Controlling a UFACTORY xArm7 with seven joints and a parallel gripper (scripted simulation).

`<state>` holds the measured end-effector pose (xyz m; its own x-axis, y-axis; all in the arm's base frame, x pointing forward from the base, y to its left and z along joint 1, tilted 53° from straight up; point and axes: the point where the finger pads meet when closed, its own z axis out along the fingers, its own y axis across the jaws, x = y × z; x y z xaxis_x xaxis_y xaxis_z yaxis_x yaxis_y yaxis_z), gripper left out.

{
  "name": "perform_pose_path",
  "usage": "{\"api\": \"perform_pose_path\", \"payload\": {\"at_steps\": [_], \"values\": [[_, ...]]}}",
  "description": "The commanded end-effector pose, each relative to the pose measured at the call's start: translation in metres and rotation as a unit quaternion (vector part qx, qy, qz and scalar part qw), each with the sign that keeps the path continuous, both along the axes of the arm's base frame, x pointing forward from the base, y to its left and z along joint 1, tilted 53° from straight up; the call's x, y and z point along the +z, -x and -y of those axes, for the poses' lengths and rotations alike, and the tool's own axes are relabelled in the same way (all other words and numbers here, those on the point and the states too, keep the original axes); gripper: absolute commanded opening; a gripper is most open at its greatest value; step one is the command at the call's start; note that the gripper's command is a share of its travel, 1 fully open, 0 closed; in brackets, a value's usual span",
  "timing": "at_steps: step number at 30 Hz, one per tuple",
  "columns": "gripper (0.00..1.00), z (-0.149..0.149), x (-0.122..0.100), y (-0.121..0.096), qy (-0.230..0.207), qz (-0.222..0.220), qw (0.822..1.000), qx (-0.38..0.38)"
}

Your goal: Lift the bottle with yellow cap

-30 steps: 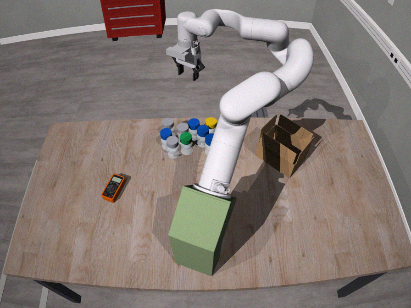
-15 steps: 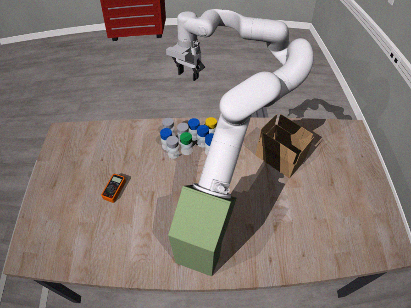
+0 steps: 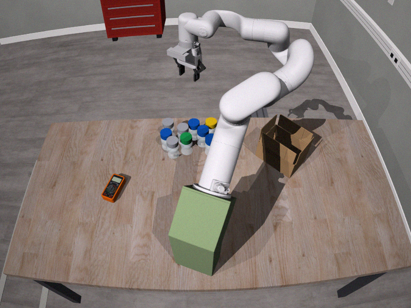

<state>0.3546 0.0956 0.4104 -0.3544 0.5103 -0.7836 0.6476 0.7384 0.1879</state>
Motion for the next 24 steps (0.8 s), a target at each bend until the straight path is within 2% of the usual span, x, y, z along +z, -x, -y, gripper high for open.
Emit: {"api": "perform_pose_path", "payload": {"at_steps": [1,24], "values": [[0.79,0.010,0.000,-0.003,-0.015,0.012,1.000,-0.014],[0.79,0.084,-0.013,-0.017,-0.117,0.079,0.983,-0.114]]}}
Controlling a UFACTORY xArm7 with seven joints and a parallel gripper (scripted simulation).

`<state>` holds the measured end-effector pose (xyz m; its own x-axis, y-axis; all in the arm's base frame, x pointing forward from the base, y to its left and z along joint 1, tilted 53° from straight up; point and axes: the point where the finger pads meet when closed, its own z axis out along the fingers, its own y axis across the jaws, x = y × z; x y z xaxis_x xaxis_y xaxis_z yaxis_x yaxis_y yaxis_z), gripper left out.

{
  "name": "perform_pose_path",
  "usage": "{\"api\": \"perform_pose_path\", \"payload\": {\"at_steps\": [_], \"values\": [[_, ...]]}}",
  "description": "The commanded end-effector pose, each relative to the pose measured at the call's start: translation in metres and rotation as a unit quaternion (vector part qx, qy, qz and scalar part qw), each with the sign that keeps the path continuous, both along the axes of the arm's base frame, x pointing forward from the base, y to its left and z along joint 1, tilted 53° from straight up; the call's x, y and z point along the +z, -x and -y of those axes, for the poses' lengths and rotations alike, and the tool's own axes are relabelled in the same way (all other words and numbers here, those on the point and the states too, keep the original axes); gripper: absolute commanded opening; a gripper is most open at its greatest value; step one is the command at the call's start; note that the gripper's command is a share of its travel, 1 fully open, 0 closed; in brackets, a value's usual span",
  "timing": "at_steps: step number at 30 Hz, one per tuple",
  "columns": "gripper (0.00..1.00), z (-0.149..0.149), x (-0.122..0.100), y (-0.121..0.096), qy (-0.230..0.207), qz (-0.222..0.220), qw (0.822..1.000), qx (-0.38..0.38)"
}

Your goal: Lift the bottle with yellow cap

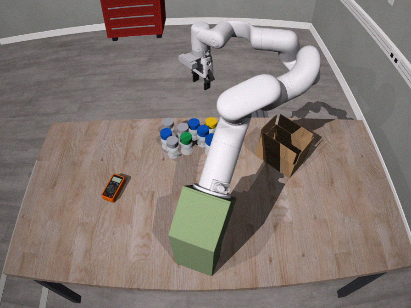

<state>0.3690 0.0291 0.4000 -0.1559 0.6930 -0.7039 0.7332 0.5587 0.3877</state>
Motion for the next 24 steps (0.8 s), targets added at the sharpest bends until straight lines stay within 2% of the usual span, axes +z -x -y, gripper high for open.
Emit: {"api": "perform_pose_path", "payload": {"at_steps": [1,14,24], "values": [[0.79,0.021,-0.003,-0.003,-0.031,0.024,0.999,-0.028],[0.79,0.062,-0.015,-0.003,-0.095,0.068,0.989,-0.086],[0.79,0.080,-0.022,-0.001,-0.126,0.090,0.981,-0.113]]}}
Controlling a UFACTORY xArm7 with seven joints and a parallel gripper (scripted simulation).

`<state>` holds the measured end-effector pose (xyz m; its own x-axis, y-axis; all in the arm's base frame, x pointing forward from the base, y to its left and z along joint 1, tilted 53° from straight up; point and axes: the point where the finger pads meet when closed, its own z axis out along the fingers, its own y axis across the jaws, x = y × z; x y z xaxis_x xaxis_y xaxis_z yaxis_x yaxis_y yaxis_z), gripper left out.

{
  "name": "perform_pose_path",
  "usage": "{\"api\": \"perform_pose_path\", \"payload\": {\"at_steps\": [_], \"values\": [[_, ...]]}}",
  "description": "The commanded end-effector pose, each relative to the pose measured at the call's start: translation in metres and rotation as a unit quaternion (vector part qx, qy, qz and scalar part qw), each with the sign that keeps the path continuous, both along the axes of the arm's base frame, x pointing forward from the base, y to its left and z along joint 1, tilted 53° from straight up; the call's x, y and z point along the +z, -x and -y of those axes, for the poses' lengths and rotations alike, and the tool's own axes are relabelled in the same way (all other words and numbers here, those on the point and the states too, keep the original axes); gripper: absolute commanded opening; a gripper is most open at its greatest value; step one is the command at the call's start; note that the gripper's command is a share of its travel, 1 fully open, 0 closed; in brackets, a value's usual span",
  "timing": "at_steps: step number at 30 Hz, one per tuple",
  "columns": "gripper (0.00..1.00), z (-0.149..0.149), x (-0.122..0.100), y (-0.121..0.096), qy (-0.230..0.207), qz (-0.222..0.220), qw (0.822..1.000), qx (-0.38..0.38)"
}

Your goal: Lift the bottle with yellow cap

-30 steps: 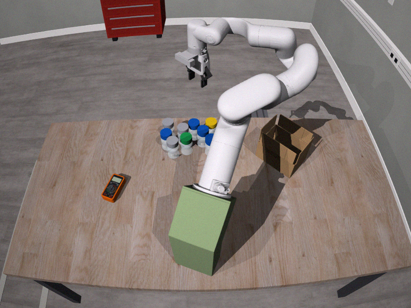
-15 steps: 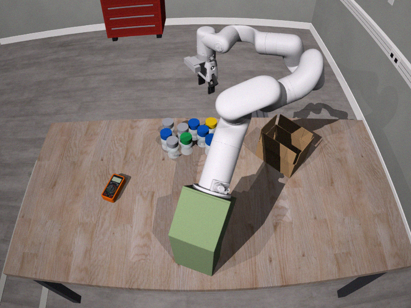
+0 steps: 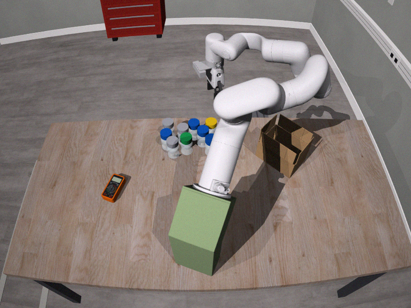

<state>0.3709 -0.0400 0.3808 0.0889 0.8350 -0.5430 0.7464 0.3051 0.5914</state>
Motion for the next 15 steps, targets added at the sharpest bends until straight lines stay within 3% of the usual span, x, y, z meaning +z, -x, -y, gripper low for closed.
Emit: {"api": "perform_pose_path", "payload": {"at_steps": [1,15], "values": [[0.79,0.0118,-0.0030,0.0008,-0.021,0.018,0.999,-0.017],[0.79,0.0125,-0.0051,-0.0035,-0.018,0.019,1.000,-0.018]]}}
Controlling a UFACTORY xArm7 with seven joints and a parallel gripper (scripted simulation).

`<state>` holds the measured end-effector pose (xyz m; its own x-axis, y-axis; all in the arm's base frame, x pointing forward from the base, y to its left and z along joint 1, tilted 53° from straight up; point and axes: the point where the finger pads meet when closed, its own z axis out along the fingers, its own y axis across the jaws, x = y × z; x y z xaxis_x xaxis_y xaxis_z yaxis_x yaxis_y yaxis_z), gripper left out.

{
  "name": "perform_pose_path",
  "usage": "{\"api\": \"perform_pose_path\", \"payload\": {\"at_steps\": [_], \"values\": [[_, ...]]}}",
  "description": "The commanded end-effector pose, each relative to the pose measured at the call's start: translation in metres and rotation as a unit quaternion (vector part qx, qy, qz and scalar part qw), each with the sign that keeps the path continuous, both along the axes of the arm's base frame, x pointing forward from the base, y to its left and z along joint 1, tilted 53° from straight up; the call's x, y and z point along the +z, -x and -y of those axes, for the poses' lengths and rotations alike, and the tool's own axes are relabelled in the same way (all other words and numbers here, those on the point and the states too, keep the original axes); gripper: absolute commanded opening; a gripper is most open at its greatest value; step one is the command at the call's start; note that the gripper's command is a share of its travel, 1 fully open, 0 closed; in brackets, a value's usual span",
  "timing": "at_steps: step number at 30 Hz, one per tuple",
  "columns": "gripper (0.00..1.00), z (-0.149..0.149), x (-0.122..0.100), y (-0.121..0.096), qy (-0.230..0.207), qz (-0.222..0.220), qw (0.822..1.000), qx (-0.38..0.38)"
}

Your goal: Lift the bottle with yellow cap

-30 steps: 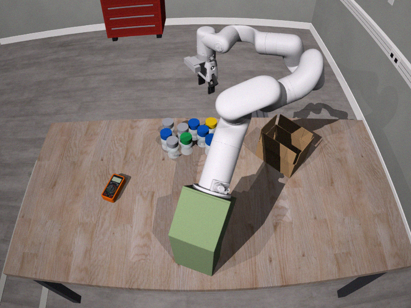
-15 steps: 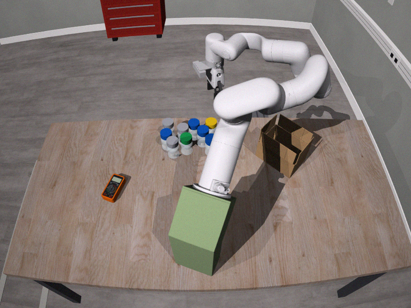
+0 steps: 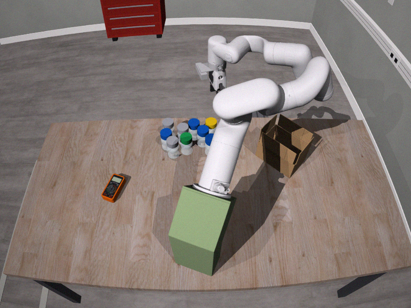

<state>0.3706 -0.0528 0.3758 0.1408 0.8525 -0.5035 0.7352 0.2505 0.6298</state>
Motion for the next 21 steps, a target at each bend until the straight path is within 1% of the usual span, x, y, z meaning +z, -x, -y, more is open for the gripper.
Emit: {"api": "perform_pose_path", "payload": {"at_steps": [1,7,9,11,12,21], "values": [[0.79,0.000,-0.001,-0.005,0.003,0.001,1.000,0.001],[0.79,0.006,-0.007,-0.016,0.000,0.003,1.000,0.001],[0.79,0.010,-0.012,-0.024,-0.001,0.004,1.000,0.000],[0.79,0.010,-0.012,-0.024,-0.001,0.004,1.000,0.000],[0.79,0.013,-0.016,-0.029,-0.002,0.004,1.000,0.000],[0.79,0.028,-0.035,-0.051,-0.005,0.006,1.000,-0.002]]}}
